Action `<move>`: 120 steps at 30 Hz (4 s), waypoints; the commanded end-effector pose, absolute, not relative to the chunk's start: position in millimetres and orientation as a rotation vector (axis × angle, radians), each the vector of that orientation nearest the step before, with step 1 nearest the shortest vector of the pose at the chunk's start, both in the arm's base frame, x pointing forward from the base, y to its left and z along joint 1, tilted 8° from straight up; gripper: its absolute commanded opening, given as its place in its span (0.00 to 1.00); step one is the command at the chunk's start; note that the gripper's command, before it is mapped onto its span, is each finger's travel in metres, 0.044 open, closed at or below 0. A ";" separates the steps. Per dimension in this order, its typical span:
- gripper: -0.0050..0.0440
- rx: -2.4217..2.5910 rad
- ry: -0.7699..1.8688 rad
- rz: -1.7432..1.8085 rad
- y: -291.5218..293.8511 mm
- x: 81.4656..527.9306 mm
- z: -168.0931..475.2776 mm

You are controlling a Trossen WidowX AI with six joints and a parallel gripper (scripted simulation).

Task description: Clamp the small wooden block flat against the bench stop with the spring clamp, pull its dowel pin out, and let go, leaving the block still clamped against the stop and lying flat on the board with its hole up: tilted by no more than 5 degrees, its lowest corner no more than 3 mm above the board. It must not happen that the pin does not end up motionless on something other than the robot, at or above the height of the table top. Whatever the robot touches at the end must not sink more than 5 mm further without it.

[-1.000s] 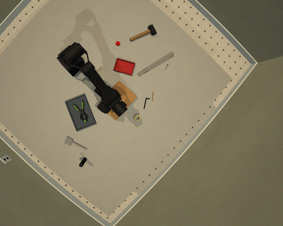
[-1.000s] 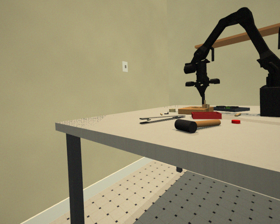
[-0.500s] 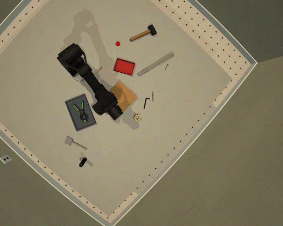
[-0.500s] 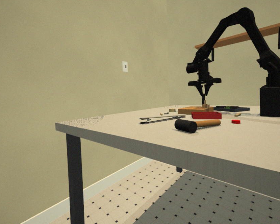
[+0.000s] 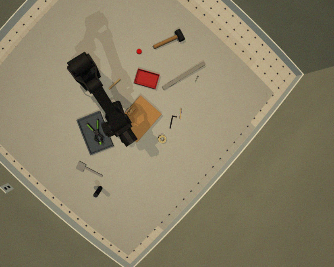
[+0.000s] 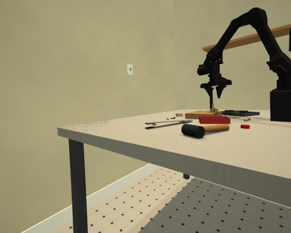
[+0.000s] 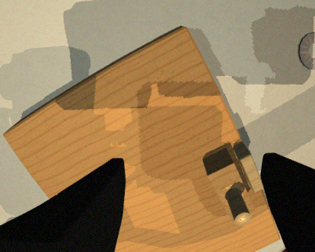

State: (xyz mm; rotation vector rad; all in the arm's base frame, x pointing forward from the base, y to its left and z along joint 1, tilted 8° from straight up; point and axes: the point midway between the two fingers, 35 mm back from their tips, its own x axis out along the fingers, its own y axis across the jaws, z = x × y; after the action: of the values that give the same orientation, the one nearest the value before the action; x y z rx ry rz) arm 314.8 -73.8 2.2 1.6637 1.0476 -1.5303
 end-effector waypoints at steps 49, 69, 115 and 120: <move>1.00 2.232 0.283 -2.190 -160.4 255.4 16.4; 1.00 2.403 -0.132 -2.406 -186.7 226.4 21.3; 1.00 2.498 -0.494 -2.543 -194.6 205.0 -46.7; 1.00 2.498 -0.494 -2.543 -192.8 204.4 -54.5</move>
State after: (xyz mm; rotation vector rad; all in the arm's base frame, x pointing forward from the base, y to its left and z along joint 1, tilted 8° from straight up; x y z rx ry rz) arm 207.9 -197.1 -47.2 2.5117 -0.4991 -2.5193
